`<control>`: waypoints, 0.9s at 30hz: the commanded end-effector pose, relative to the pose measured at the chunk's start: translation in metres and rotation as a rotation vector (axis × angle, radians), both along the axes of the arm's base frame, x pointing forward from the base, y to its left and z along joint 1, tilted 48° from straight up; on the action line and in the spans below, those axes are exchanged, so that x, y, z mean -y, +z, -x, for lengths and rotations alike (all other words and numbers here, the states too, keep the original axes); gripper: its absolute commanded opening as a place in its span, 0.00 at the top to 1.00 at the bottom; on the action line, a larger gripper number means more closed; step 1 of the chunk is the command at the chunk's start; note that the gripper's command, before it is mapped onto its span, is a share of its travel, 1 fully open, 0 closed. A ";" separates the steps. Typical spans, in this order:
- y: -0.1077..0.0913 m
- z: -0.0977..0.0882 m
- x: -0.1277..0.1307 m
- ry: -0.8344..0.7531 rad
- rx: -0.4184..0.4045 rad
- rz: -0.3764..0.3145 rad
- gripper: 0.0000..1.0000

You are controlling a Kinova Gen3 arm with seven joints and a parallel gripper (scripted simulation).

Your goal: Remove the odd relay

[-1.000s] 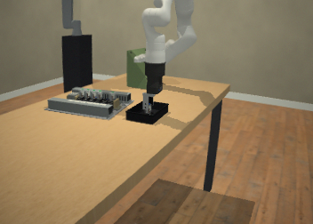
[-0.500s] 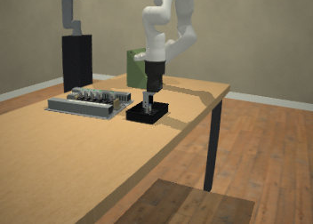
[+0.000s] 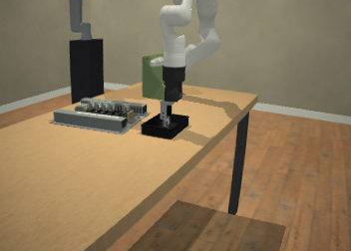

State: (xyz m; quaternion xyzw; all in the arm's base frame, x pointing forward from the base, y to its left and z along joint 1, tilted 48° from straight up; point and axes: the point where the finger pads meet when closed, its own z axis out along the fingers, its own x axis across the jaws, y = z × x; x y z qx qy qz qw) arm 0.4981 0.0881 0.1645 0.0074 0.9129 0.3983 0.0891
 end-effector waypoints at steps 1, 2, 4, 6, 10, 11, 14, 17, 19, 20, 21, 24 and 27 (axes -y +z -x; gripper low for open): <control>0.001 0.000 0.002 -0.002 0.001 0.000 0.02; 0.001 0.000 0.002 -0.002 0.001 0.000 0.02; 0.002 0.000 0.002 -0.002 0.001 0.000 0.02; 0.002 0.000 0.003 -0.002 0.001 0.000 0.02; 0.003 0.000 0.004 -0.002 0.001 0.000 0.02; 0.003 0.000 0.004 -0.002 0.001 0.000 0.02; 0.003 0.000 0.004 -0.002 0.001 0.000 0.02; 0.004 0.000 0.005 -0.002 0.001 0.000 0.02; 0.004 0.001 0.005 -0.002 0.001 0.000 0.02; 0.004 0.001 0.005 -0.002 0.001 0.000 0.02; 0.004 0.001 0.005 -0.002 0.001 0.000 0.02; 0.005 0.001 0.006 -0.002 0.001 0.000 0.02; 0.005 0.001 0.006 -0.002 0.001 0.000 0.02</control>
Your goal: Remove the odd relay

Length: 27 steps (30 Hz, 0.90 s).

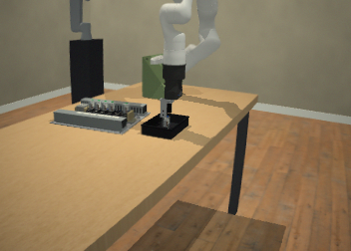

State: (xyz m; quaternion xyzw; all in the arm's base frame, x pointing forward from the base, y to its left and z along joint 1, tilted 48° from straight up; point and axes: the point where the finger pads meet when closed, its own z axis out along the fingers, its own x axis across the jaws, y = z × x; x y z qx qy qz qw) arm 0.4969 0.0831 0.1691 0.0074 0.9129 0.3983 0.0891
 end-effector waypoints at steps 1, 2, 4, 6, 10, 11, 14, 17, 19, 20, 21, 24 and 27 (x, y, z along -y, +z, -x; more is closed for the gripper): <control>0.001 0.000 0.001 -0.002 0.001 0.000 0.02; 0.001 0.000 0.001 -0.002 0.001 0.000 0.02; 0.001 0.000 0.001 -0.002 0.001 0.000 0.02; 0.001 0.000 0.001 -0.002 0.001 0.000 0.02; 0.001 0.000 0.001 -0.002 0.001 0.000 0.02; 0.001 0.000 0.001 -0.002 0.001 0.000 0.02; 0.001 0.000 0.001 -0.002 0.001 0.000 0.02; 0.001 0.000 0.001 -0.002 0.001 0.000 0.02; 0.001 0.000 0.001 -0.002 0.001 0.000 0.02; 0.001 0.000 0.001 -0.002 0.001 0.000 0.02; 0.001 0.000 0.001 -0.002 0.001 0.000 0.02; 0.001 0.000 0.002 -0.002 0.001 0.000 0.02; 0.005 0.001 0.005 -0.002 0.001 0.000 0.02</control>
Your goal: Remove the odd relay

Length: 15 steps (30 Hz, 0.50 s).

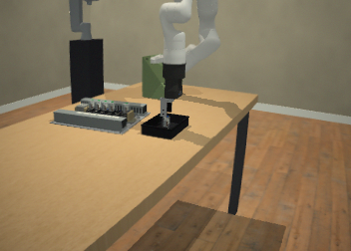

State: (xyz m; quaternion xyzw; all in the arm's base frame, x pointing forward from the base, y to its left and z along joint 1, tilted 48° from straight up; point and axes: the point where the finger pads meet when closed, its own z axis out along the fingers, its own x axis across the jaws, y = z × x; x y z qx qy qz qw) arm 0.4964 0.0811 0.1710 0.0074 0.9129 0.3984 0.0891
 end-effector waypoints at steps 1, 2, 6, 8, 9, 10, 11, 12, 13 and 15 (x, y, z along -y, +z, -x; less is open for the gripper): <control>0.005 0.001 0.006 -0.002 0.001 0.000 0.02; 0.007 0.001 0.009 -0.002 0.001 0.000 0.02; 0.022 0.005 0.024 -0.002 0.001 0.000 0.02; 0.030 0.007 0.033 -0.002 0.001 0.000 0.02; 0.030 0.007 0.033 -0.002 0.001 0.000 0.02; 0.030 0.007 0.033 -0.002 0.001 0.000 0.02; 0.034 0.008 0.038 -0.002 0.001 0.000 0.02; 0.038 0.009 0.042 -0.002 0.001 0.000 0.02; 0.042 0.010 0.046 -0.002 0.001 0.000 0.02; 0.047 0.011 0.052 -0.002 0.001 0.000 0.02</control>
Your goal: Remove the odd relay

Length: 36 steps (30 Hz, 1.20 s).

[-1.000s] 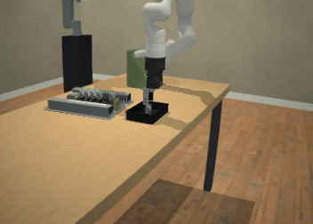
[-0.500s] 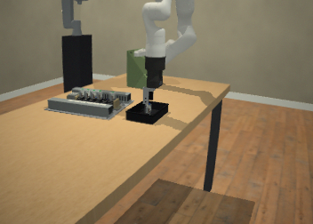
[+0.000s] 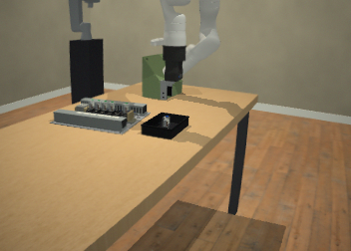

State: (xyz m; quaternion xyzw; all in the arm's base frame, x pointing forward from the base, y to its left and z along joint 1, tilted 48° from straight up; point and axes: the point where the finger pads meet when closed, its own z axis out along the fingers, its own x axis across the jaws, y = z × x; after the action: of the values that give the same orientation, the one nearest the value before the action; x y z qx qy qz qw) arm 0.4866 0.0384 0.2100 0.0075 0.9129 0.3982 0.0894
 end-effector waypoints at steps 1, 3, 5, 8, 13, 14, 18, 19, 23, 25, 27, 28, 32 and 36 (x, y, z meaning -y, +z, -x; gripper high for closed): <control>0.010 0.002 0.011 -0.001 0.000 0.000 0.02; 0.013 0.003 0.014 -0.001 0.000 0.000 0.02; 0.013 0.003 0.015 -0.001 0.000 0.000 0.02; 0.013 0.003 0.015 -0.001 0.000 0.000 0.02; 0.013 0.003 0.015 -0.001 0.000 0.000 0.02; 0.013 0.003 0.015 -0.001 0.000 0.000 0.02; 0.013 0.003 0.015 -0.001 0.000 0.000 0.02; 0.013 0.003 0.015 -0.001 0.000 0.000 0.02; 0.013 0.003 0.015 -0.001 0.000 0.000 0.02; 0.013 0.003 0.015 -0.001 0.000 0.000 0.02; 0.013 0.003 0.015 -0.001 0.000 0.000 0.02; 0.013 0.003 0.015 -0.001 0.000 0.000 0.02; 0.013 0.003 0.015 -0.001 0.000 0.000 0.02; 0.013 0.003 0.015 -0.001 0.000 0.000 0.02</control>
State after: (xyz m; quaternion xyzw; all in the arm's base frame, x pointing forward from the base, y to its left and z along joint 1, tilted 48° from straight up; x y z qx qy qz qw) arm 0.4832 0.0244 0.2231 0.0074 0.9129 0.3983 0.0891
